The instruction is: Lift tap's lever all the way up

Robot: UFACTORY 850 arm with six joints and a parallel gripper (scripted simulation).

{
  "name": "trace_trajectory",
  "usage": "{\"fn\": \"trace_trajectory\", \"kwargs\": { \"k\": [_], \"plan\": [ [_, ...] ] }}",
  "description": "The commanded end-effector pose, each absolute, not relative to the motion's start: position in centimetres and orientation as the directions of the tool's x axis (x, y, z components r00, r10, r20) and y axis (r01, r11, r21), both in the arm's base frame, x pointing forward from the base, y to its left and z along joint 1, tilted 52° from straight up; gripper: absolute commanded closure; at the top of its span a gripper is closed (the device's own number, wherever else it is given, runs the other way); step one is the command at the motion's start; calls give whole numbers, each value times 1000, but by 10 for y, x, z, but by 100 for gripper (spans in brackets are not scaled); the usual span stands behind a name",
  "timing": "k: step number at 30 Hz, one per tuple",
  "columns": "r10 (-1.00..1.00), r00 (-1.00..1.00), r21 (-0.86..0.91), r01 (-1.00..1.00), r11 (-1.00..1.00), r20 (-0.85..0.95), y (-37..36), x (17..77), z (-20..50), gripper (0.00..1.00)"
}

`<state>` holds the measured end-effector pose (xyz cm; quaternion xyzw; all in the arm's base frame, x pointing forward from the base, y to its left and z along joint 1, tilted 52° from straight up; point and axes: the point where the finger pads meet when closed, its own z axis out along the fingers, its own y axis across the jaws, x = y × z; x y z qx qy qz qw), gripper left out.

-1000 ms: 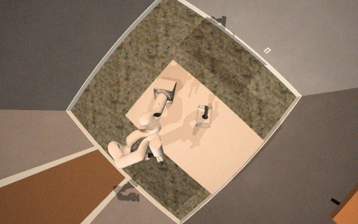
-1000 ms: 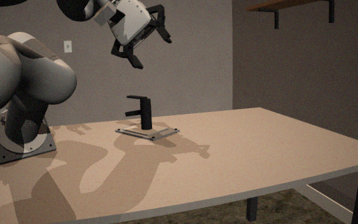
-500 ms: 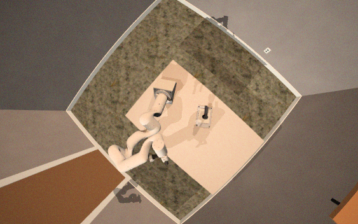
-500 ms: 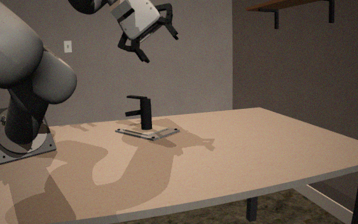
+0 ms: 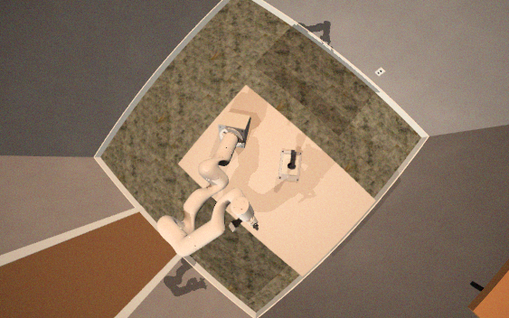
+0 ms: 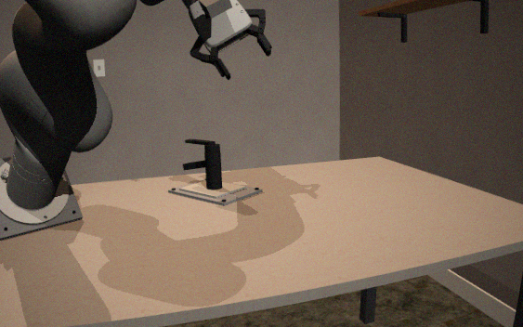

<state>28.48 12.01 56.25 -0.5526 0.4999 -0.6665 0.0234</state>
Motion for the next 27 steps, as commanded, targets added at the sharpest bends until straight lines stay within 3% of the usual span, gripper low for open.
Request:
{"fn": "trace_trajectory", "kwargs": {
  "k": [1, 27],
  "plan": [
    [-568, -309, -626, -571, -531, 763, 155, 301, 542, 0],
    [-488, 52, -312, -708, -633, 871, 284, 337, 397, 0]
  ]
}}
